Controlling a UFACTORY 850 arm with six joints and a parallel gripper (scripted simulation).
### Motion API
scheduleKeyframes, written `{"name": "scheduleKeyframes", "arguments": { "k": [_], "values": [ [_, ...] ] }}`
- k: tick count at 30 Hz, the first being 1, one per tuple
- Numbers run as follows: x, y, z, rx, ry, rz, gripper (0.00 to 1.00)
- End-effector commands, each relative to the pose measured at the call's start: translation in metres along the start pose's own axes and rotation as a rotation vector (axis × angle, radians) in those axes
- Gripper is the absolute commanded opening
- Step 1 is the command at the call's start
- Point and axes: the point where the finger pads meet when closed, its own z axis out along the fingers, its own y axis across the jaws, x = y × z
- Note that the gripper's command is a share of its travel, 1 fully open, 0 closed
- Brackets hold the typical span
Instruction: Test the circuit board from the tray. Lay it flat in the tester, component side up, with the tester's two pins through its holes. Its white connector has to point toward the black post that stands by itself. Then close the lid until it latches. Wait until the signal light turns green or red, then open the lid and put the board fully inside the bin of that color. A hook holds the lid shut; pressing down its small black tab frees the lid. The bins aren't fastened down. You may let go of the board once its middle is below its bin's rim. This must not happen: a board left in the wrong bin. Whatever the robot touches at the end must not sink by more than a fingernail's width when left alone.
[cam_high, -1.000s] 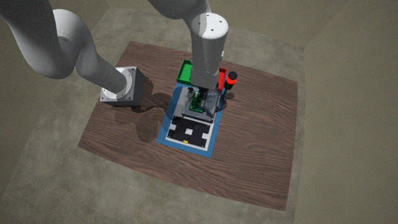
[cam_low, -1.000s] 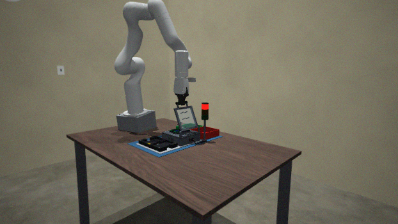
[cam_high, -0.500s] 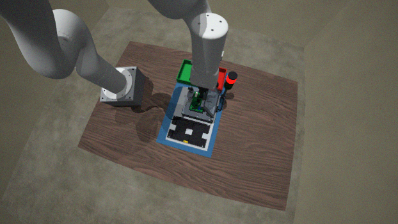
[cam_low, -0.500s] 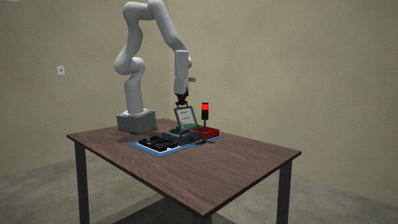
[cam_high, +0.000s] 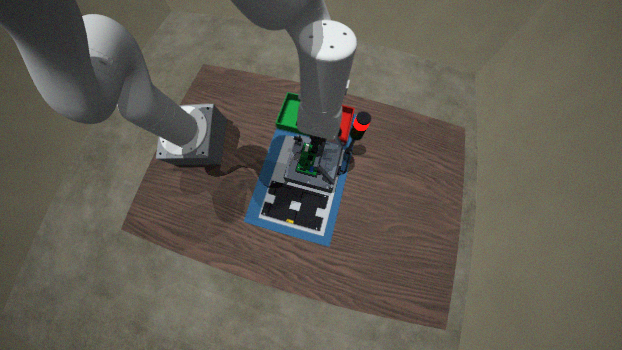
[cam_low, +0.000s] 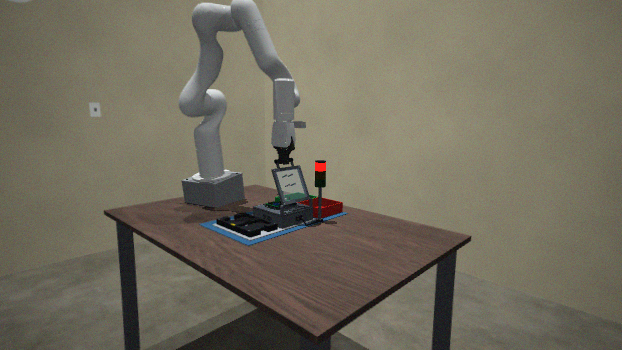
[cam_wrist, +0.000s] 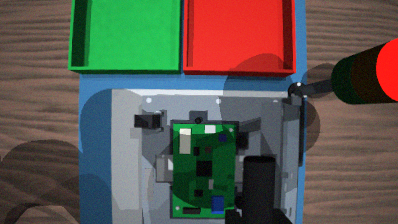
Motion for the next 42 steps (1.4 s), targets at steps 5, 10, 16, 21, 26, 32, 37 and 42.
{"name": "scheduleKeyframes", "arguments": {
  "k": [5,10,16,21,26,32,37,42],
  "values": [
    [0.0,0.001,-0.001,-0.002,0.0,0.0,0.0],
    [0.0,0.005,-0.003,-0.002,0.0,0.0,0.0],
    [0.0,0.019,-0.009,-0.002,0.0,0.0,0.0],
    [0.0,0.032,-0.014,-0.002,0.0,0.0,0.0],
    [0.0,0.045,-0.017,-0.002,0.0,0.0,0.0],
    [0.0,0.059,-0.02,-0.002,0.0,0.0,0.0],
    [0.0,0.062,-0.02,-0.002,0.0,0.0,0.0],
    [0.0,0.062,-0.02,-0.002,0.0,0.0,0.0]
  ]
}}
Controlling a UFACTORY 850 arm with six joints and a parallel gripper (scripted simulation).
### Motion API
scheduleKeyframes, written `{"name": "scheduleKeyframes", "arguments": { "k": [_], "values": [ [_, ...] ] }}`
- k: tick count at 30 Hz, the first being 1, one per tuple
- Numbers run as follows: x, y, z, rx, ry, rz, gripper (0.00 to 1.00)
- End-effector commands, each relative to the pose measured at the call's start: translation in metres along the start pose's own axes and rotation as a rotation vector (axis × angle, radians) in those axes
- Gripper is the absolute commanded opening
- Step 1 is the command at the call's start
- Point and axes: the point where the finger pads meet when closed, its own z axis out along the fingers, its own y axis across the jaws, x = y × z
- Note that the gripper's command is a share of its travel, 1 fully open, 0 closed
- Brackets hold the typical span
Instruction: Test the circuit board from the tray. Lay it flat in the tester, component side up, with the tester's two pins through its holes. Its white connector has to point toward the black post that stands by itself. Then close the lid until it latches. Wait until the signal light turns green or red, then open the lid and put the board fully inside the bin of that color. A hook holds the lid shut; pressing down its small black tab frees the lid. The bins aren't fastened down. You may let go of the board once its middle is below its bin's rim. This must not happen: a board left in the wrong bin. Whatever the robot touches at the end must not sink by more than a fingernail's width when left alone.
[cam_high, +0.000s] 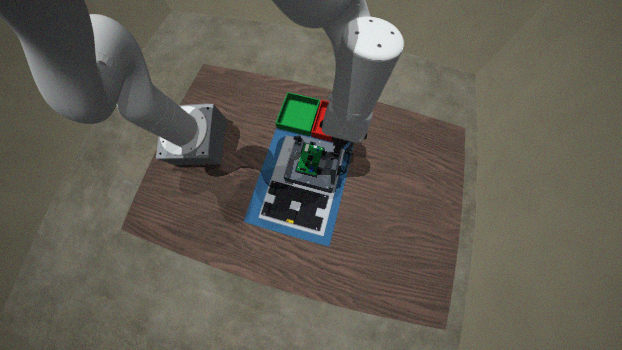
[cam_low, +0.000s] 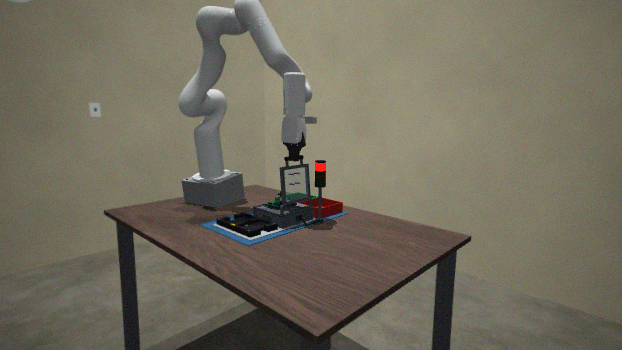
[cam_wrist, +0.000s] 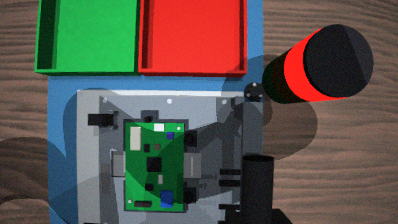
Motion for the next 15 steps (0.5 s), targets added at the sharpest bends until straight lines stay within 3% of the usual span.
{"name": "scheduleKeyframes", "arguments": {
  "k": [1,4,5,15],
  "values": [
    [0.0001,0.0018,-0.001,-0.003,0.001,0.0,0.0],
    [0.0001,0.0018,-0.001,-0.003,0.001,0.0,0.0],
    [0.0001,0.0018,-0.001,-0.003,0.001,0.0,0.28],
    [0.0001,0.0018,-0.001,-0.003,0.001,0.0,0.28]
  ]
}}
